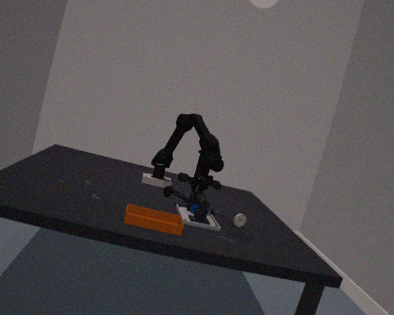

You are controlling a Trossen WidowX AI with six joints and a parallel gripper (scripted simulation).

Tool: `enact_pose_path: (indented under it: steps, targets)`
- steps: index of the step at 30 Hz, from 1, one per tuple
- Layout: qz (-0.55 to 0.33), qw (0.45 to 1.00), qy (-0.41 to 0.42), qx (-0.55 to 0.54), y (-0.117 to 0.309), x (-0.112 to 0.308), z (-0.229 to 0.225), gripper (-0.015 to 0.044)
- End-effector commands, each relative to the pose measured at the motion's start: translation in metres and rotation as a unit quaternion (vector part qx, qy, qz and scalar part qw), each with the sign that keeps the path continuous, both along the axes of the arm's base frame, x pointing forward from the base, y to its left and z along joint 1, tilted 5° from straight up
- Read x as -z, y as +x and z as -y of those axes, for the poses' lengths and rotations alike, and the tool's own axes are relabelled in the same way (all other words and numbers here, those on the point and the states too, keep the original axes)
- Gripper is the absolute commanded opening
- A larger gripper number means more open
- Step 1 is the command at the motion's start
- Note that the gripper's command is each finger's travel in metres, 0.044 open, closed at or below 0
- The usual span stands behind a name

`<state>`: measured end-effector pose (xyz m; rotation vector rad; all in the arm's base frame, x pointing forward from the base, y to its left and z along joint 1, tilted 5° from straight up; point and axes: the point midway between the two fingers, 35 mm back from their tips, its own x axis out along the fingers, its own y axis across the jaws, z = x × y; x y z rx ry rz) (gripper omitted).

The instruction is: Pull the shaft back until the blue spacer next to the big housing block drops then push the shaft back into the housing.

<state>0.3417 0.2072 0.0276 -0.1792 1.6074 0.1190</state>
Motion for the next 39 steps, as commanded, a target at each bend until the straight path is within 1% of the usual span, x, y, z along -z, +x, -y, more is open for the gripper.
enact_pose_path:
  steps: [1,39]
  targets:
    - [0.007,1.000,0.001,-0.001,0.0039,-0.0015,-0.0010,0.0000]
    - [0.007,1.000,0.001,-0.001,0.0070,-0.0015,-0.0015,0.0000]
